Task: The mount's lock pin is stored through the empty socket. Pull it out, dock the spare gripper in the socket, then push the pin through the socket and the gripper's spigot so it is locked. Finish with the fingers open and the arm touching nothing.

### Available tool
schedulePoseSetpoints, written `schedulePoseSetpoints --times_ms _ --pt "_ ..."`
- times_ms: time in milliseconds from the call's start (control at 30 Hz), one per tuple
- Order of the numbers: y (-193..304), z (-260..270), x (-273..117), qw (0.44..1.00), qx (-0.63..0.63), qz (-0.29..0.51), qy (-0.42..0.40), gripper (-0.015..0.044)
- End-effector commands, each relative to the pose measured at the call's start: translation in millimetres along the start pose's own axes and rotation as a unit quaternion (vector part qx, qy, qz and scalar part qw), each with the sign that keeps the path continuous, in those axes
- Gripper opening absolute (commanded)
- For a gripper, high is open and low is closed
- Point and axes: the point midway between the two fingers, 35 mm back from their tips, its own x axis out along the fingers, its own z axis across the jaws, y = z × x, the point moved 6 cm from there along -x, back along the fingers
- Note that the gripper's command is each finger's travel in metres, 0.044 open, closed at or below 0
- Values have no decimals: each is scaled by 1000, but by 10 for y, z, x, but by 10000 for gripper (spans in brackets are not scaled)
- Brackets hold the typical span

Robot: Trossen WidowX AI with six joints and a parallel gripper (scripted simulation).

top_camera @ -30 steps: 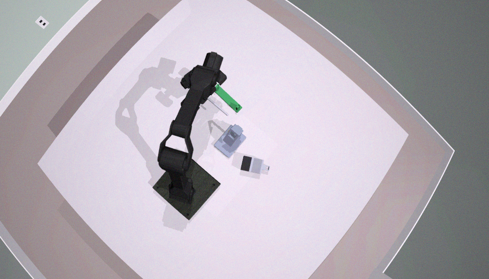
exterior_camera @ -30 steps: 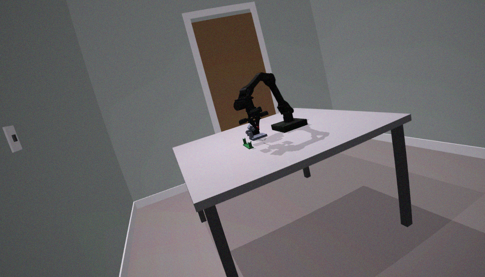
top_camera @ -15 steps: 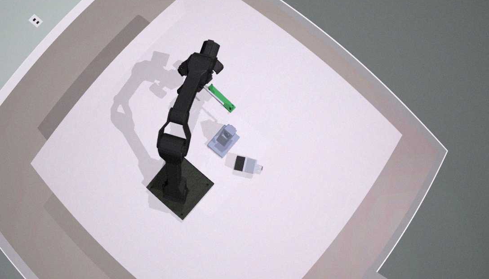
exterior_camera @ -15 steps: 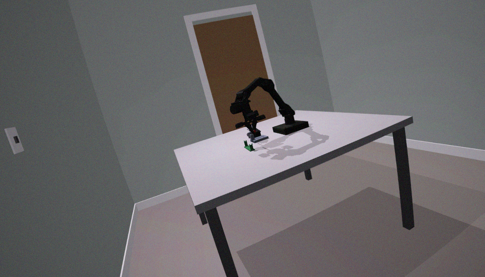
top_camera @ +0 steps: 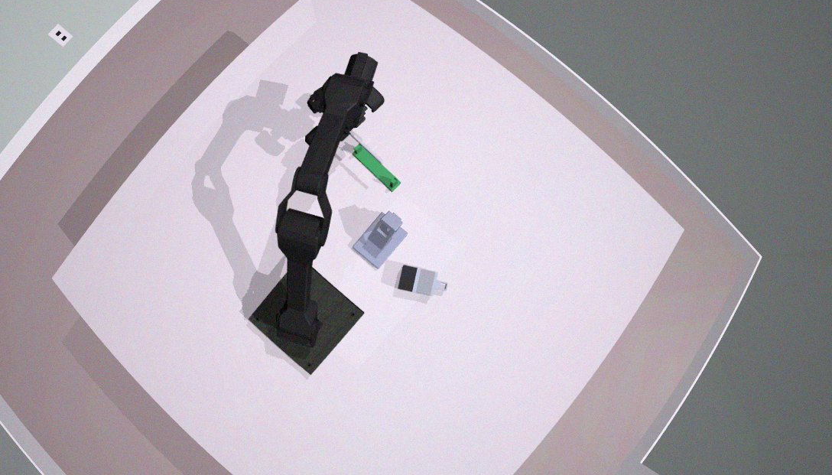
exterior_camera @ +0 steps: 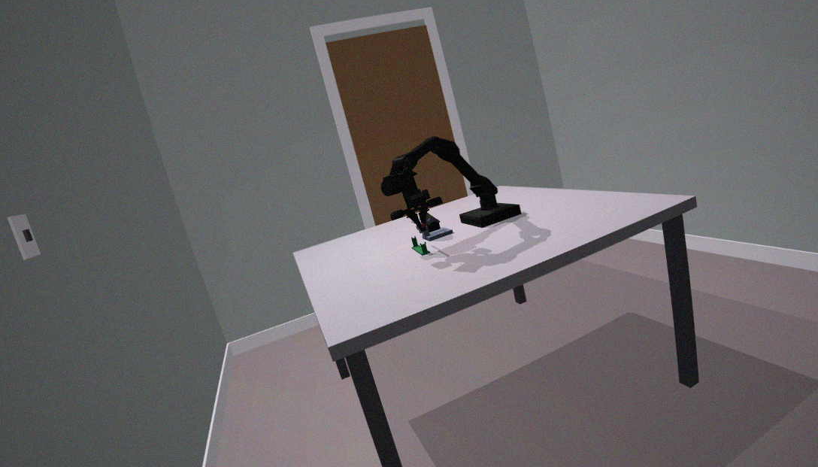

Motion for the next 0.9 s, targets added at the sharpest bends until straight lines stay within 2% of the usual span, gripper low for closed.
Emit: schedulePoseSetpoints --times_ms 0,867 --pt "-13 -28 7 1000 4 3 1 0" --pt "68 -43 388 1000 3 -3 5 0"
